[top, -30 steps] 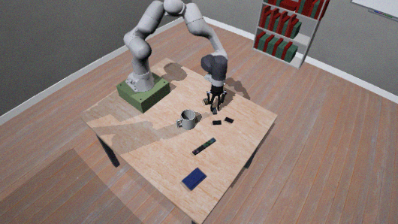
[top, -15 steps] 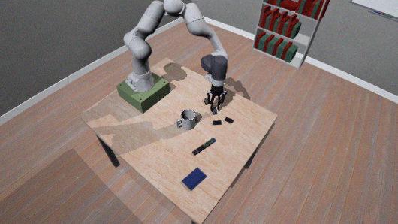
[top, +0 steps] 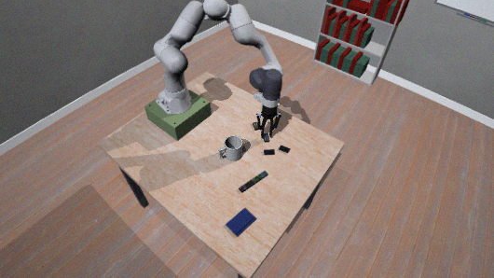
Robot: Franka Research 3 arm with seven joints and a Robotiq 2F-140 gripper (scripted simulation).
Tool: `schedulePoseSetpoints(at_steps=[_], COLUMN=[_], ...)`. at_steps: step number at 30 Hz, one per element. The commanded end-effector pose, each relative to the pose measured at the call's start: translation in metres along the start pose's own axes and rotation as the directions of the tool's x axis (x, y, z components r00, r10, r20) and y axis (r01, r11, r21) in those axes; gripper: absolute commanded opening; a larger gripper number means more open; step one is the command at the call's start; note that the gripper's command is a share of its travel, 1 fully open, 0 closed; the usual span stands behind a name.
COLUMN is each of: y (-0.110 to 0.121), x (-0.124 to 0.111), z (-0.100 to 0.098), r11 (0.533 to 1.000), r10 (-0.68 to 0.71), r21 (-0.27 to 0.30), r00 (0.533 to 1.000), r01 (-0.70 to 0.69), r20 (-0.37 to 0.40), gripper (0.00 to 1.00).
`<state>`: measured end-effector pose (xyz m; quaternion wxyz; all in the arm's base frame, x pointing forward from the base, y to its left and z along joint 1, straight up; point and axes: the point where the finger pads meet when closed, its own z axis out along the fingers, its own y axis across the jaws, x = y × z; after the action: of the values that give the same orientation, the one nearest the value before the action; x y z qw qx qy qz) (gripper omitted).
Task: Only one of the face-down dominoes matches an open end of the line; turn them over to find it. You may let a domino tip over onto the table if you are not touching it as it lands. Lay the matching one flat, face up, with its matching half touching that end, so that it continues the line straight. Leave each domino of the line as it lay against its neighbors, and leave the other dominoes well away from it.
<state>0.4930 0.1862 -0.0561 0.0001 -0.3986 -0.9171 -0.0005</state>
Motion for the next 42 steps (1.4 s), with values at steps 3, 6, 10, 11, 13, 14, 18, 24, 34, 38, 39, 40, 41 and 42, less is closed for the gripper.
schedulePoseSetpoints(at_steps=[3, 6, 10, 11, 13, 14, 18, 24, 34, 38, 39, 40, 41, 42], y=[0.001, 0.001, 0.001, 0.001, 0.001, 0.001, 0.001, 0.001, 0.001, 0.001, 0.001, 0.001, 0.001, 0.001], x=[0.000, 0.000, 0.000, 0.000, 0.000, 0.000, 0.000, 0.000, 0.000, 0.000, 0.000, 0.000, 0.000, 0.000], z=[0.004, 0.007, 0.011, 0.012, 0.014, 0.014, 0.015, 0.015, 0.015, 0.015, 0.015, 0.015, 0.015, 0.015], r11=[1.000, 1.000, 1.000, 1.000, 1.000, 1.000, 1.000, 1.000, 1.000, 1.000, 1.000, 1.000, 1.000, 1.000], r10=[0.001, 0.001, 0.001, 0.001, 0.001, 0.001, 0.001, 0.001, 0.001, 0.001, 0.001, 0.001, 0.001, 0.001], r21=[-0.002, -0.002, -0.002, -0.002, -0.002, -0.002, -0.002, -0.002, -0.002, -0.002, -0.002, -0.002, -0.002, -0.002], r00=[1.000, 1.000, 1.000, 1.000, 1.000, 1.000, 1.000, 1.000, 1.000, 1.000, 1.000, 1.000, 1.000, 1.000], r01=[-0.001, -0.001, -0.001, -0.001, -0.001, -0.001, -0.001, -0.001, -0.001, -0.001, -0.001, -0.001, -0.001, -0.001], r20=[0.000, 0.000, 0.000, 0.000, 0.000, 0.000, 0.000, 0.000, 0.000, 0.000, 0.000, 0.000, 0.000, 0.000], gripper=[0.34, 0.34, 0.34, 0.34, 0.34, 0.34, 0.34, 0.34, 0.34, 0.23, 0.23, 0.23, 0.23, 0.23])
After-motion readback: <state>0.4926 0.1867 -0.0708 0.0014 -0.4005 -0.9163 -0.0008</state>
